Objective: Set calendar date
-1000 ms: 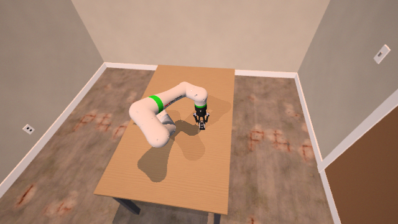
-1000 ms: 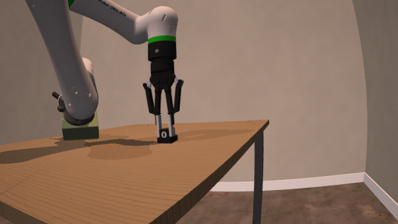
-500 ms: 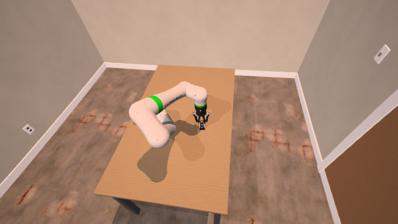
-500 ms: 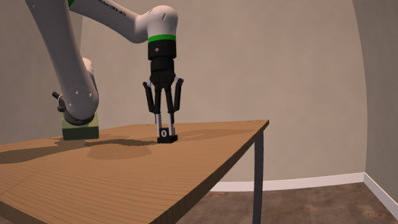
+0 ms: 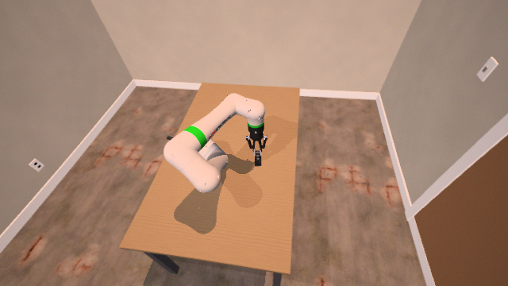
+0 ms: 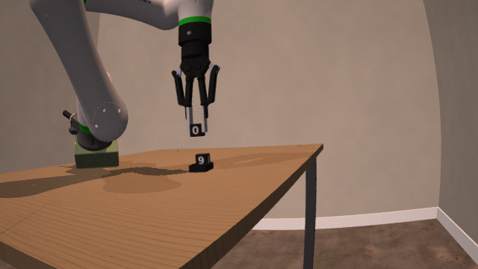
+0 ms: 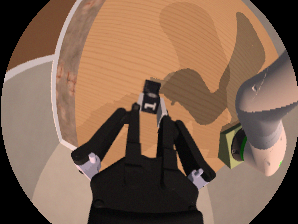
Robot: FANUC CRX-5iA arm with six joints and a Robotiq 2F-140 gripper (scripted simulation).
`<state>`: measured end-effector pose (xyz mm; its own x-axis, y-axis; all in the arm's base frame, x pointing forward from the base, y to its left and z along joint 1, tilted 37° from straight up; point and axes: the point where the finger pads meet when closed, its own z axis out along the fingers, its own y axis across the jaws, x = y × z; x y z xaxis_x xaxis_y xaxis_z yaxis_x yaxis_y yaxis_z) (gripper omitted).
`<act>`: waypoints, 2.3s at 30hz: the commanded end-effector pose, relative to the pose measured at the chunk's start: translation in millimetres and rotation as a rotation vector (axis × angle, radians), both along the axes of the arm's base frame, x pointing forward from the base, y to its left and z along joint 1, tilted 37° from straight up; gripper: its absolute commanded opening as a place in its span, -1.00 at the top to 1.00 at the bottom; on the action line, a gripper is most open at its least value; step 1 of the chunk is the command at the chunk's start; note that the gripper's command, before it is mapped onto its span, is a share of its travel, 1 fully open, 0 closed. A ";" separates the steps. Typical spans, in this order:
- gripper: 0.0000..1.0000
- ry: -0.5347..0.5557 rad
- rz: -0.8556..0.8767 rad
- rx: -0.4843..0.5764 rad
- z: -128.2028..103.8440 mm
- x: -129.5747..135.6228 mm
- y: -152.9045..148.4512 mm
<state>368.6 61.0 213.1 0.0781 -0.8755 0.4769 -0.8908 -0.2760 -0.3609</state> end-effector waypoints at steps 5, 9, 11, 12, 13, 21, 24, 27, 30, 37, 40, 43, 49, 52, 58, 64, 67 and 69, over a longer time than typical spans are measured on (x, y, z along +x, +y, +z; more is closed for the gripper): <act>0.66 -0.002 -0.002 -0.001 15.7 -10.6 7.9; 0.66 -0.002 -0.002 -0.001 15.7 -10.6 7.9; 0.66 -0.002 -0.002 -0.001 15.7 -10.6 7.9; 0.66 -0.001 -0.001 -0.002 15.6 -10.6 8.0; 0.66 0.001 0.005 -0.005 15.4 -10.6 8.5; 0.66 0.093 0.191 -0.108 6.6 -9.5 25.3; 0.66 0.129 0.263 -0.148 3.1 -9.3 31.8; 0.66 0.170 0.346 -0.194 -1.1 -9.2 39.1; 0.66 0.215 0.436 -0.244 -5.7 -9.2 47.1; 0.66 0.310 0.629 -0.352 -16.1 -9.8 63.9; 0.66 0.353 0.715 -0.400 -20.9 -10.3 71.3; 0.66 0.394 0.798 -0.447 -25.7 -11.0 78.5; 0.66 0.450 0.912 -0.510 -32.3 -12.1 88.0; 0.66 0.515 1.042 -0.584 -40.2 -13.6 98.8; 0.66 0.600 1.212 -0.679 -50.8 -16.2 112.6; 0.66 0.622 1.256 -0.705 -53.7 -16.9 116.1; 0.66 0.622 1.256 -0.705 -53.7 -16.9 116.1; 0.66 0.622 1.256 -0.705 -53.7 -16.9 116.1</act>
<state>351.7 176.9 159.3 0.8906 0.2744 0.3626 0.0750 -0.8751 0.4781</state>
